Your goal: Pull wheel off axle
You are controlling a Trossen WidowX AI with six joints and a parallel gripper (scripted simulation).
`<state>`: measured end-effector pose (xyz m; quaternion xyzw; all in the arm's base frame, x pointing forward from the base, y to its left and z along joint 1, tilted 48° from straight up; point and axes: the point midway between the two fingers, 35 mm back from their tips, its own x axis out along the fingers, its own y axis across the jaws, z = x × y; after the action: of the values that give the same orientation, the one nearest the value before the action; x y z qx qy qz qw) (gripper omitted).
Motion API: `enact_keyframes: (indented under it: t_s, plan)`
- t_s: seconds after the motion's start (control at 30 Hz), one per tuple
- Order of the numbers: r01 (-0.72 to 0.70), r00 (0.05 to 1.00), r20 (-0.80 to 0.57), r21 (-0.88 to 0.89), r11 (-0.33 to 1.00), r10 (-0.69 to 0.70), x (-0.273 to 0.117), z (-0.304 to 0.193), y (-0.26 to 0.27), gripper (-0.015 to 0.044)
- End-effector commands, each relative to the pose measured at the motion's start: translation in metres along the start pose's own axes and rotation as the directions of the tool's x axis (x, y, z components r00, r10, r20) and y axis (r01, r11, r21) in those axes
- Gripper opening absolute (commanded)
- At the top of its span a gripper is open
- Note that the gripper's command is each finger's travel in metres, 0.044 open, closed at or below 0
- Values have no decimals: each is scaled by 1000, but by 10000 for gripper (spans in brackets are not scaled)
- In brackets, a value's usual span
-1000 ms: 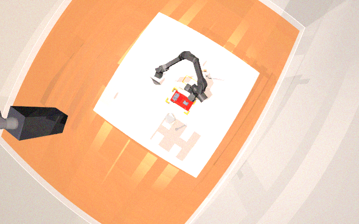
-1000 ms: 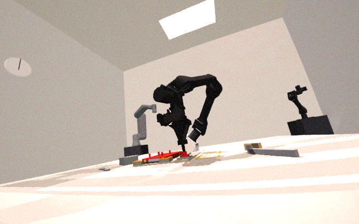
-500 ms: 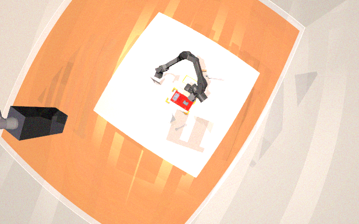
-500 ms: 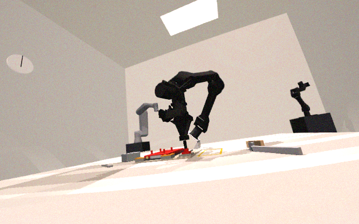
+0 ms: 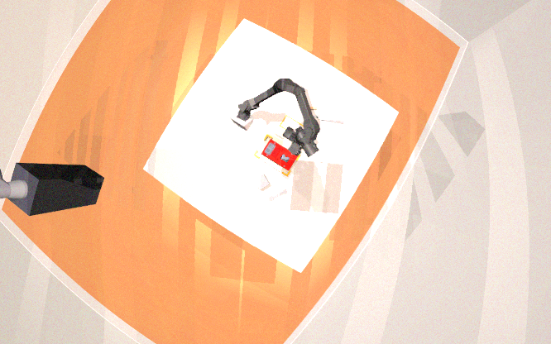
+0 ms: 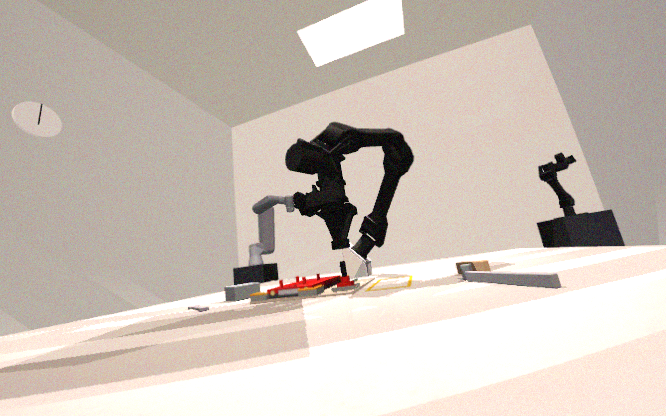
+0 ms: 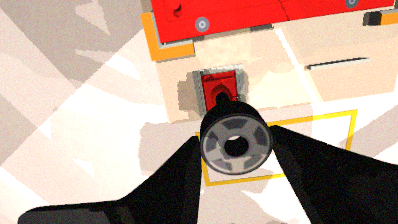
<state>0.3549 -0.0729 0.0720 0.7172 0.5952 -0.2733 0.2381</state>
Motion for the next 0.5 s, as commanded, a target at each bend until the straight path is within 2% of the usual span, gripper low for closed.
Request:
enact_keyframes:
  t_s: [0.0, 0.03, 0.47]
  plan:
    - [-2, 1000, 6, -3, 1000, 2, -12, 0, 0, 0]
    - [-3, 1000, 1, 0, 1000, 3, -4, 0, 0, 0]
    - [-1, 1000, 2, 1, 1000, 1, -9, -46, -25, 0]
